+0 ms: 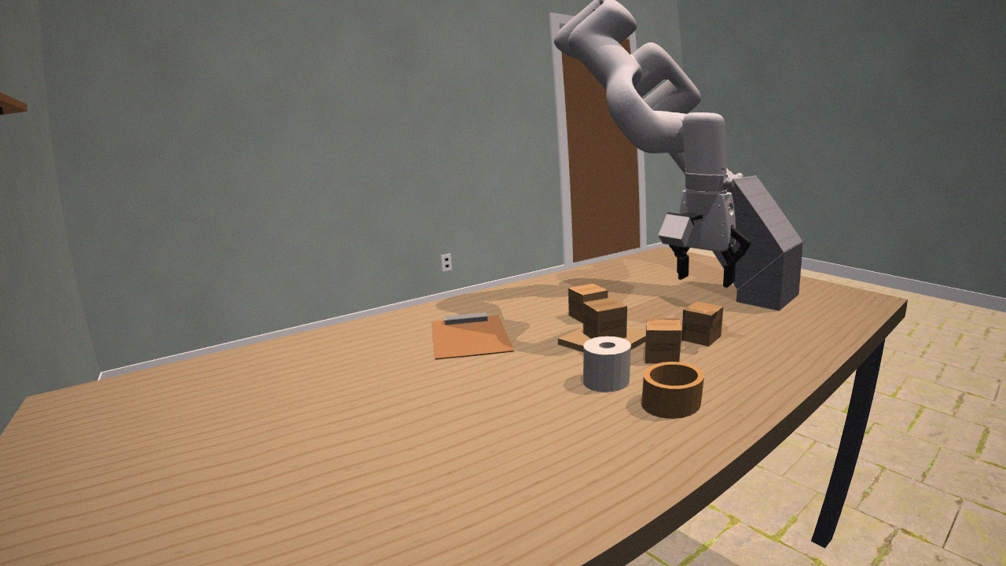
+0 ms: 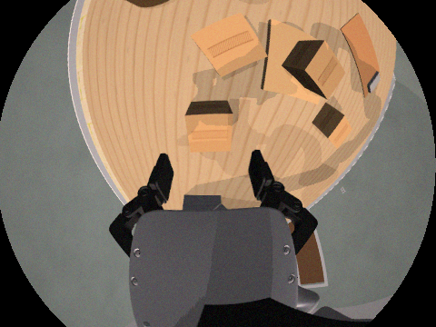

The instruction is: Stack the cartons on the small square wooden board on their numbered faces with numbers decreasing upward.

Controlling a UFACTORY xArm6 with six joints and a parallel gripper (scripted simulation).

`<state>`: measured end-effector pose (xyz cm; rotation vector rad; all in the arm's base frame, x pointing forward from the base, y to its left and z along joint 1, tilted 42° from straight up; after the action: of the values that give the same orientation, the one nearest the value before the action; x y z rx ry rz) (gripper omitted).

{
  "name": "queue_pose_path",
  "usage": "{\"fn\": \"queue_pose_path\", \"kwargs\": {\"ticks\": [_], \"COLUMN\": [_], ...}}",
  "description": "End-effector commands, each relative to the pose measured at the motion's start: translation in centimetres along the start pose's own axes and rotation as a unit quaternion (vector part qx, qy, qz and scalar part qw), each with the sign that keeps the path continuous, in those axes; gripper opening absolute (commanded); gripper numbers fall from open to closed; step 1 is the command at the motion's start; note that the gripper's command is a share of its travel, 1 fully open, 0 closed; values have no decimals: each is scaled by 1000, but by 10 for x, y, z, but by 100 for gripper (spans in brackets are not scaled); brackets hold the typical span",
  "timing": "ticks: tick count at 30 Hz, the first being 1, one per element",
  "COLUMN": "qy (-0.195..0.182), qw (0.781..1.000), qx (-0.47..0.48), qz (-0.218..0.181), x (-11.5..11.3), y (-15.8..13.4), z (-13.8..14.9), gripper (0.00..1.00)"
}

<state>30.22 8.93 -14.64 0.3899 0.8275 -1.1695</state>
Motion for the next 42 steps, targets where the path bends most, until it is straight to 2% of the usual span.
{"fn": "queue_pose_path", "kwargs": {"ticks": [1,42], "qy": [1,1], "qw": [1000,1000], "qx": [0,0], "qz": [1,2], "x": [5,58], "y": [1,2], "z": [-1,-1], "gripper": [100,100]}}
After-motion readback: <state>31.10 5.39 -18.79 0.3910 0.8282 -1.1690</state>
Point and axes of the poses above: the point where the finger pads meet when closed, its own x axis out along the fingers, its own z axis across the jaws, y = z × x, the point moved 1 cm from there along -x, back along the fingers, and after that the axes turned 8 degrees about -x, right-handed, at the moved point
